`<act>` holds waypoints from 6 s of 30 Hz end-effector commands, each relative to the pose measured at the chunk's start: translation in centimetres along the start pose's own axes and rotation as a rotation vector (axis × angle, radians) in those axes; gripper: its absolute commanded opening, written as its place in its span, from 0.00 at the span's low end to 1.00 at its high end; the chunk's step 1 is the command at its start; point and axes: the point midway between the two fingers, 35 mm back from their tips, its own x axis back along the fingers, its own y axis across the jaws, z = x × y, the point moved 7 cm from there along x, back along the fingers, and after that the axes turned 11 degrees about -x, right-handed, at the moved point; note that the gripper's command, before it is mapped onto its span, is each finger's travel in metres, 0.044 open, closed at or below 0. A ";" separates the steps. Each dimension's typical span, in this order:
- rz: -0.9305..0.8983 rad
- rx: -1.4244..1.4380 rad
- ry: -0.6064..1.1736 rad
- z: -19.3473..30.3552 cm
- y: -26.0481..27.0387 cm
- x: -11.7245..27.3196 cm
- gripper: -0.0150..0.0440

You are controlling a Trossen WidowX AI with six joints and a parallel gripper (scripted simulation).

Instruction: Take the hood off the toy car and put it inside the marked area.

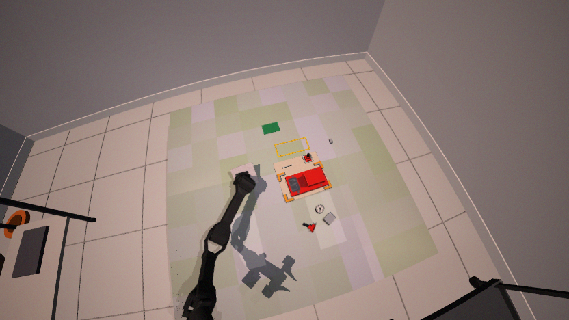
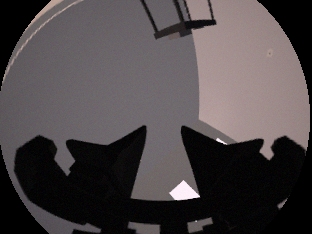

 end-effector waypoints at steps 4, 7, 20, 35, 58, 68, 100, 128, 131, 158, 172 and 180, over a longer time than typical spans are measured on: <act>0.038 0.055 -0.014 0.0 -1.7 -0.5 0.80; 0.115 0.165 -0.042 -0.2 -5.0 -1.5 0.94; 0.504 0.479 -0.107 -3.8 -18.7 -3.3 1.00; 1.033 1.060 -0.217 -13.2 -35.3 -1.2 1.00; 2.556 1.824 -0.001 -35.5 -48.6 15.5 1.00; 3.450 1.569 0.520 -42.4 -47.2 24.5 1.00; 3.449 1.568 0.521 -43.8 -46.7 25.9 1.00; 3.450 1.571 0.520 -45.7 -45.5 27.3 1.00; 3.450 1.571 0.520 -45.9 -45.4 27.4 1.00; 3.450 1.572 0.519 -46.9 -44.8 28.1 1.00; 3.450 1.573 0.519 -47.4 -44.4 28.4 1.00; 3.455 1.561 0.514 -47.5 -44.5 28.6 0.84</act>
